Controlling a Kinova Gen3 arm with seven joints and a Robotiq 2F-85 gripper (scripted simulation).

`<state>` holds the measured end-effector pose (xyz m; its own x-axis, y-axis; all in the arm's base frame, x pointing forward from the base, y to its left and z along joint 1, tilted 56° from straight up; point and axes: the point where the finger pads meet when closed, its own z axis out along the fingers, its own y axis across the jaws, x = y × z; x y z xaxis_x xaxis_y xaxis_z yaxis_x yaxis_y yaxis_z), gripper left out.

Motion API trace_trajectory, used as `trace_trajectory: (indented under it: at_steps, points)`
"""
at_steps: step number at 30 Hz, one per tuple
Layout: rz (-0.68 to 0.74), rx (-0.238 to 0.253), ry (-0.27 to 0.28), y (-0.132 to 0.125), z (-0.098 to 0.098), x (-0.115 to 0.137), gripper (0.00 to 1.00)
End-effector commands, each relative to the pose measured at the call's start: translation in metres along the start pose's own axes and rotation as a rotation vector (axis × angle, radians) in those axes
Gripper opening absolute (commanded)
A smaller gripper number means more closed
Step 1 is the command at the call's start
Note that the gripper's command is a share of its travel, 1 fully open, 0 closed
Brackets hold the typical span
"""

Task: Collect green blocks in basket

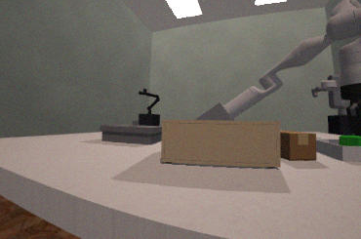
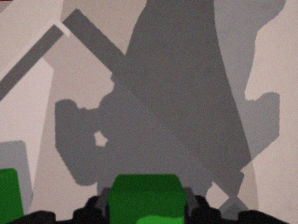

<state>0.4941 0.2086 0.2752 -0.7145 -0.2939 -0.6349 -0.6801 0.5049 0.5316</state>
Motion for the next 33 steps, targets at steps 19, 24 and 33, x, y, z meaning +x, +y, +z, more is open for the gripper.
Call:
trace_trajectory:
  at_steps: [19,24,33]
  points:
    - [0.0,0.001,-0.001,-0.0005,-0.0008,-0.0003,0.1]
    - [0.0,0.001,-0.001,-0.0005,-0.0008,-0.0003,0.58]
    - [0.0,0.001,-0.001,-0.0005,-0.0008,-0.0003,0.58]
